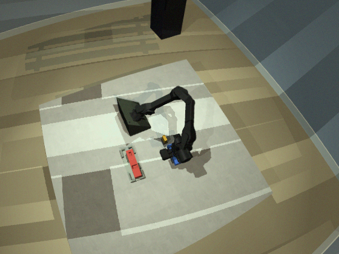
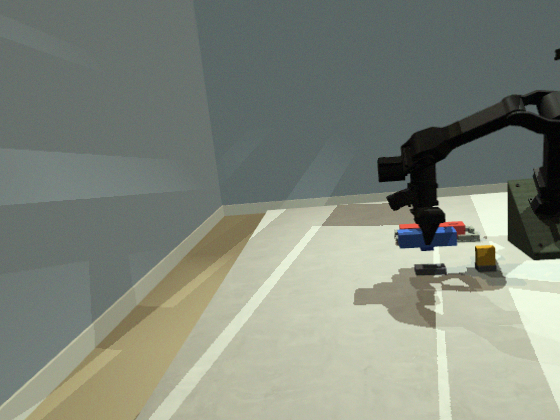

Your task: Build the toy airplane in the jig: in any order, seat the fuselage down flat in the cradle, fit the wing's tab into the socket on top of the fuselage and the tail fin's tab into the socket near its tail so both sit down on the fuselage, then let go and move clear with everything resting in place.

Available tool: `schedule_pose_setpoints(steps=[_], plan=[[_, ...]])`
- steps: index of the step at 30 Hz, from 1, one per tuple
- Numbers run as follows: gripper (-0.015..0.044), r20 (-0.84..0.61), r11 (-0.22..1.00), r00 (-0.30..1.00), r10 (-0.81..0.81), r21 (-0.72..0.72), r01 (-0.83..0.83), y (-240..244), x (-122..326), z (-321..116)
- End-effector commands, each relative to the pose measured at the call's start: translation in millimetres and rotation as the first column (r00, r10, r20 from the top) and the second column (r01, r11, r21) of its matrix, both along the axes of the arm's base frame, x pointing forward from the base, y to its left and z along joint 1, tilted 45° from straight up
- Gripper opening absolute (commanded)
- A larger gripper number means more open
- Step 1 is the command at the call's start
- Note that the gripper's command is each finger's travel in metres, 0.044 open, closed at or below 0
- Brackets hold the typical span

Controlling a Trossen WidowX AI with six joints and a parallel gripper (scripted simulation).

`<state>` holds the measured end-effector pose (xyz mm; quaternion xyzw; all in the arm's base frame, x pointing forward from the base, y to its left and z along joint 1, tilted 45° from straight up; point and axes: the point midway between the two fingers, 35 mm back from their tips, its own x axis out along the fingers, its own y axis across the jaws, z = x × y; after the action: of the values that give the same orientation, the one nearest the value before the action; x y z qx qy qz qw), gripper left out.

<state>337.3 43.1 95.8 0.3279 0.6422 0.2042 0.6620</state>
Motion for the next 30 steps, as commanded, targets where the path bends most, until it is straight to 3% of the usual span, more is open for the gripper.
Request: schedule_pose_setpoints(steps=[1,19,30], plan=[[0.0000,0.004,1.000,1.000,-0.001,-0.005,0.001,-10,-1,9],[0.0000,0.004,1.000,1.000,-0.006,0.004,0.006,-46,-12,50],[0.0000,0.113,0.994,0.988,0.107,-0.025,-0.105,-64,-9,29]])
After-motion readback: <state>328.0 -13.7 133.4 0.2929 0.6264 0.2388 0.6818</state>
